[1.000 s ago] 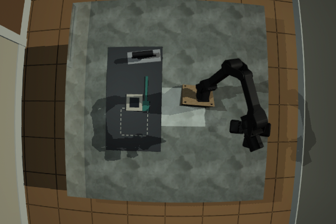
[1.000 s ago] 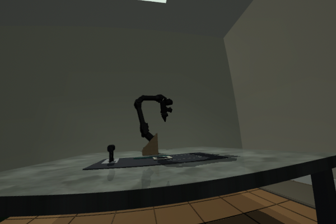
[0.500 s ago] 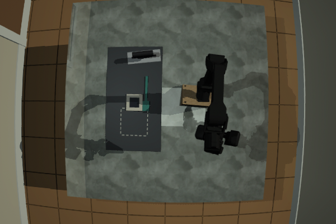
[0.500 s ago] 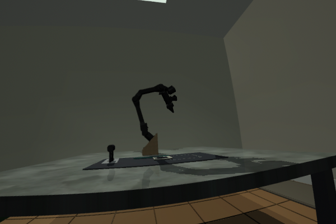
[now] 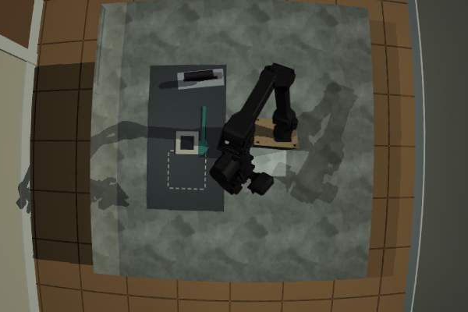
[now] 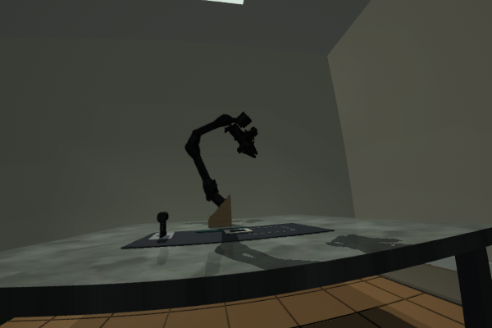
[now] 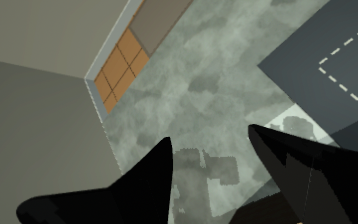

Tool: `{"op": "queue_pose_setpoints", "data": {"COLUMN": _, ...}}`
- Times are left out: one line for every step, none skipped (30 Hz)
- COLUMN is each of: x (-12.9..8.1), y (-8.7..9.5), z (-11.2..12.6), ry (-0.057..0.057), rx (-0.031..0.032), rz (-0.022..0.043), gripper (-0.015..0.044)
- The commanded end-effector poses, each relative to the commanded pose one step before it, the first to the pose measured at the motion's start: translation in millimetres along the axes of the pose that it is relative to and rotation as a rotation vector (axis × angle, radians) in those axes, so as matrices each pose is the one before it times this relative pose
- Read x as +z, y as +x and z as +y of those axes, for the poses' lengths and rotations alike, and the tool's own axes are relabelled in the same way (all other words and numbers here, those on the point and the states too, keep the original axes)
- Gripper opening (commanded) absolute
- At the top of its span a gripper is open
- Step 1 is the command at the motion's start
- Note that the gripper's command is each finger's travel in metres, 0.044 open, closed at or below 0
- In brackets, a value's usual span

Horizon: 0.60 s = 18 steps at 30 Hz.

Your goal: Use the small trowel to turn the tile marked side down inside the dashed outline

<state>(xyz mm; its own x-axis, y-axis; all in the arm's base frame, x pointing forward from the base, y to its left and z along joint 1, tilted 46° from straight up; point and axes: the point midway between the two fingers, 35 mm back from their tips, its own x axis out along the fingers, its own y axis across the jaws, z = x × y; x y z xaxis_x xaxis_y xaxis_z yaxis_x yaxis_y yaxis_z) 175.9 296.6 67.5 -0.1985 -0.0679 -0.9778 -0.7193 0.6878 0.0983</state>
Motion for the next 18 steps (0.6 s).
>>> {"op": "queue_pose_setpoints", "data": {"x": 9.5, "y": -15.88, "z": -51.12, "ry": 0.0755, "rx": -0.05751, "rz": -0.06204, "gripper": 0.027}}
{"op": "queue_pose_setpoints", "data": {"x": 2.16, "y": -2.53, "z": -12.67, "ry": 0.0265, "rx": -0.01111, "rz": -0.00968, "gripper": 0.027}}
{"op": "queue_pose_setpoints", "data": {"x": 2.04, "y": -2.34, "z": -12.64, "ry": 0.0264, "rx": -0.01131, "rz": -0.00913, "gripper": 0.027}}
{"op": "queue_pose_setpoints", "data": {"x": 1.94, "y": -2.18, "z": -12.71, "ry": 0.0266, "rx": -0.0116, "rz": -0.00866, "gripper": 0.027}}
{"op": "queue_pose_setpoints", "data": {"x": 1.84, "y": -2.01, "z": -12.78, "ry": 0.0267, "rx": -0.01188, "rz": -0.00819, "gripper": 0.027}}
{"op": "queue_pose_setpoints", "data": {"x": 1.73, "y": -1.85, "z": -12.85, "ry": 0.0268, "rx": -0.01217, "rz": -0.00772, "gripper": 0.027}}
{"op": "queue_pose_setpoints", "data": {"x": 1.63, "y": -1.68, "z": -12.92, "ry": 0.027, "rx": -0.01245, "rz": -0.00724, "gripper": 0.027}}
{"op": "queue_pose_setpoints", "data": {"x": 1.52, "y": -1.52, "z": -12.98, "ry": 0.0271, "rx": -0.01273, "rz": -0.00676, "gripper": 0.027}}
{"op": "queue_pose_setpoints", "data": {"x": 1.48, "y": -1.25, "z": -12.6, "ry": 0.0214, "rx": -0.01544, "rz": -0.00601, "gripper": 0.027}}
{"op": "queue_pose_setpoints", "data": {"x": 1.39, "y": -0.92, "z": -11.83, "ry": 0.0131, "rx": -0.01879, "rz": -0.005, "gripper": 0.027}}
{"op": "queue_pose_setpoints", "data": {"x": 1.18, "y": -0.74, "z": -11.84, "ry": 0.0128, "rx": -0.01914, "rz": -0.00426, "gripper": 0.027}}
{"op": "queue_pose_setpoints", "data": {"x": 0.91, "y": -0.53, "z": -12.44, "ry": 0.0122, "rx": -0.01884, "rz": -0.00401, "gripper": 0.027}}
{"op": "queue_pose_setpoints", "data": {"x": 0.68, "y": -0.36, "z": -13.13, "ry": 0.0129, "rx": -0.02008, "rz": -0.00336, "gripper": 0.027}}
{"op": "queue_pose_setpoints", "data": {"x": 0.39, "y": -0.15, "z": -13.17, "ry": 0.0129, "rx": -0.02032, "rz": -0.00247, "gripper": 0.027}}
{"op": "queue_pose_setpoints", "data": {"x": 0.11, "y": 0.06, "z": -13.2, "ry": 0.013, "rx": -0.02055, "rz": -0.00157, "gripper": 0.027}}
{"op": "queue_pose_setpoints", "data": {"x": -0.18, "y": 0.27, "z": -13.23, "ry": 0.013, "rx": -0.02075, "rz": -0.00067, "gripper": 0.027}}
{"op": "queue_pose_setpoints", "data": {"x": -0.47, "y": 0.48, "z": -13.24, "ry": 0.013, "rx": -0.02094, "rz": 0.00024, "gripper": 0.027}}
{"op": "queue_pose_setpoints", "data": {"x": -0.75, "y": 0.69, "z": -13.24, "ry": 0.013, "rx": -0.0211, "rz": 0.00116, "gripper": 0.027}}
